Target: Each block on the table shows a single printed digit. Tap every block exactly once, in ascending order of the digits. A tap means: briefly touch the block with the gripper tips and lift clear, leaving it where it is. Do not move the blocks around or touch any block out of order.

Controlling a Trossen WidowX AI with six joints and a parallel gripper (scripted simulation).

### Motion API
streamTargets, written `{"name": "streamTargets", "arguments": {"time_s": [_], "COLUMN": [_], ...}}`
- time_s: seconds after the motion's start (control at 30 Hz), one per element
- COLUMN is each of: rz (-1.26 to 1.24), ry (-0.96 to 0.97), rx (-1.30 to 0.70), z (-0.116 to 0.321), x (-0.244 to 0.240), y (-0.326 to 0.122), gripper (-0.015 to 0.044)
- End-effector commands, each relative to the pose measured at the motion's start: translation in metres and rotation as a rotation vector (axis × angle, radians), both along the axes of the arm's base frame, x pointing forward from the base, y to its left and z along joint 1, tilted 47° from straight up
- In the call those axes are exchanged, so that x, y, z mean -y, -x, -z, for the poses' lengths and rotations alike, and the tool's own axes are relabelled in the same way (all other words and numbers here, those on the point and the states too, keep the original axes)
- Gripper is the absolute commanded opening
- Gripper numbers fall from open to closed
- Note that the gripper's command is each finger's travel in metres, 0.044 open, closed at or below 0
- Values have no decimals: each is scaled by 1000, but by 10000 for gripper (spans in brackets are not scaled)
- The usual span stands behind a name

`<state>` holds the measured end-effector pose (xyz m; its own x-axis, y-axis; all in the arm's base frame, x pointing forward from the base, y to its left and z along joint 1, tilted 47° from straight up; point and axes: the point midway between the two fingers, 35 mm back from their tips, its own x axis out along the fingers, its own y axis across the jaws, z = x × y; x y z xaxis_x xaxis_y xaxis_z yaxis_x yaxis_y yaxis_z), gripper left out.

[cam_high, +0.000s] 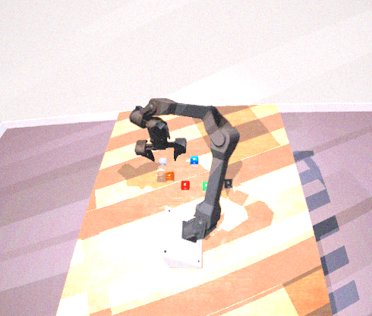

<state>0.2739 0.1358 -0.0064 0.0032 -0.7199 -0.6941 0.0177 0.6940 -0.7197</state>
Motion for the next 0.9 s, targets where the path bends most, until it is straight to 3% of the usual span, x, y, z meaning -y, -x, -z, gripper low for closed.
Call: {"name": "streamTargets", "arguments": {"time_s": [0.0, 0.43, 0.87], "rz": [6, 6, 7], "ry": [-2, -3, -3], "rx": [2, 7, 7], "z": [1, 22, 23], "x": [-1, -23, -23], "y": [0, -86, -87], "gripper": [400, 400, 400]}}
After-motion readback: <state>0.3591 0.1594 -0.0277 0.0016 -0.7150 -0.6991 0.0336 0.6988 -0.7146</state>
